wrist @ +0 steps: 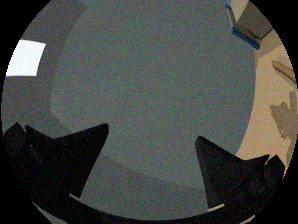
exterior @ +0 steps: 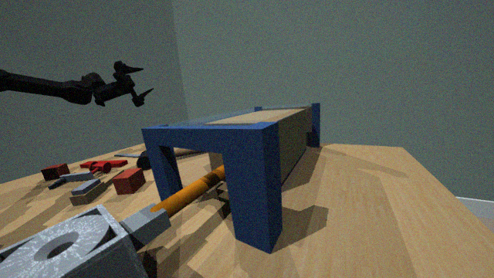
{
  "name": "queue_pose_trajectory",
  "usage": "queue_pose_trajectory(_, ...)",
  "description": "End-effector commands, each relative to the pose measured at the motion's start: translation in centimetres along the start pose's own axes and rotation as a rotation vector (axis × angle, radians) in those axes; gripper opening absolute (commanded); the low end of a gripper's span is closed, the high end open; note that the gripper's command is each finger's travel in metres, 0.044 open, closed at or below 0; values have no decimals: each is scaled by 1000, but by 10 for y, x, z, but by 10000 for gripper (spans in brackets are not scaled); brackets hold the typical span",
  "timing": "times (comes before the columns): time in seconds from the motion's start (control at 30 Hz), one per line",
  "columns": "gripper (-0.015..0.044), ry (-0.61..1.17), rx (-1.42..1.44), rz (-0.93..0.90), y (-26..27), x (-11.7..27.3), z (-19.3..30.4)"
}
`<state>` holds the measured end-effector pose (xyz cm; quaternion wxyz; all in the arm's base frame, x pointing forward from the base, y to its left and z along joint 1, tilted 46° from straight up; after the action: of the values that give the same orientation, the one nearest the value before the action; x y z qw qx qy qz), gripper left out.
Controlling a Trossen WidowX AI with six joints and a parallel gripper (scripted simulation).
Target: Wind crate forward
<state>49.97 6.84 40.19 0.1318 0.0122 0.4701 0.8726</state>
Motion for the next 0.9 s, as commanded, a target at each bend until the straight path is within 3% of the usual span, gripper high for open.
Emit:
queue_pose_trajectory(0.0, 440, 128, 259, 327, -50, 32, 4)
queue_pose_trajectory(0.43, 440, 573, 600, 1082, -134, 174, -15)
queue_pose_trajectory(0.73, 440, 941, 539, 1528, -134, 299, -33)
queue_pose_trajectory(0.87, 440, 1014, 493, 1604, -128, 323, -36)
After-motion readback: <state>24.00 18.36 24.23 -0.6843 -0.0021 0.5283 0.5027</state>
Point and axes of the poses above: the point midway between the two fingers, 35 mm back from their tips, its own x axis back along the fingers, its own y axis across the jaws, z = x × y, the point moved 2 cm from there along x, back along the fingers, and after that the axes turned 8 degrees about x, right-handed, at the moved point
